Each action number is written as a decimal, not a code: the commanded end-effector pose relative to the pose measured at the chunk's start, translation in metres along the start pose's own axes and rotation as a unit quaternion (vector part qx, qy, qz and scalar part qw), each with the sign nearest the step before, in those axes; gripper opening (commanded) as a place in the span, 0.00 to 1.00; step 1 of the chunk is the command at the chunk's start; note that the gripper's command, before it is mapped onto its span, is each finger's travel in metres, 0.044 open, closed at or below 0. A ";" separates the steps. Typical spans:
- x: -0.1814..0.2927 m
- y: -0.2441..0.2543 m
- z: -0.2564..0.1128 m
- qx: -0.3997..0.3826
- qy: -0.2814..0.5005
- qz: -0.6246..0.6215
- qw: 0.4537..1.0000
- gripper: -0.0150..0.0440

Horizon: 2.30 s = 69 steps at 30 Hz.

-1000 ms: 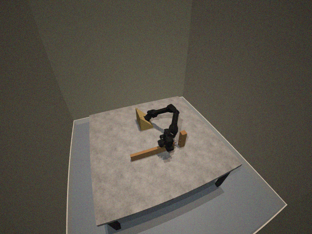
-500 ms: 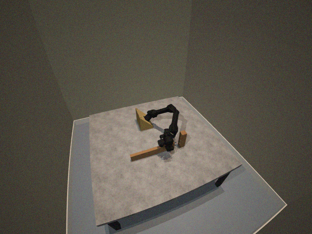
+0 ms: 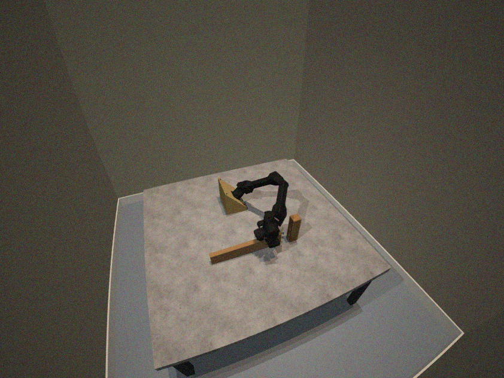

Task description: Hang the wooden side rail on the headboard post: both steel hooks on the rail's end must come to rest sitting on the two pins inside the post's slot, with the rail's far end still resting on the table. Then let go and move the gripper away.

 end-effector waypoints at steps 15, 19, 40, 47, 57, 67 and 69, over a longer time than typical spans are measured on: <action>-0.002 0.000 -0.009 -0.005 -0.004 0.001 1.000 0.25; -0.002 0.000 -0.009 -0.005 -0.004 0.001 1.000 0.25; -0.002 0.000 -0.013 -0.005 -0.004 0.001 1.000 0.25; -0.002 0.000 -0.014 -0.005 -0.004 0.001 1.000 0.25; -0.002 0.000 -0.015 -0.005 -0.004 0.001 1.000 0.25; -0.002 0.000 -0.017 -0.005 -0.005 0.001 1.000 0.25; -0.002 0.000 -0.017 -0.005 -0.005 0.001 1.000 0.25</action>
Point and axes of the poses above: the point midway between the two fingers, 35 mm back from their tips, its own z axis out along the fingers, its own y axis across the jaws, x = y × z, the point moved 6 cm from there along -z, back along the fingers, and after that the axes turned 3 degrees about -z, right-handed, at the moved point
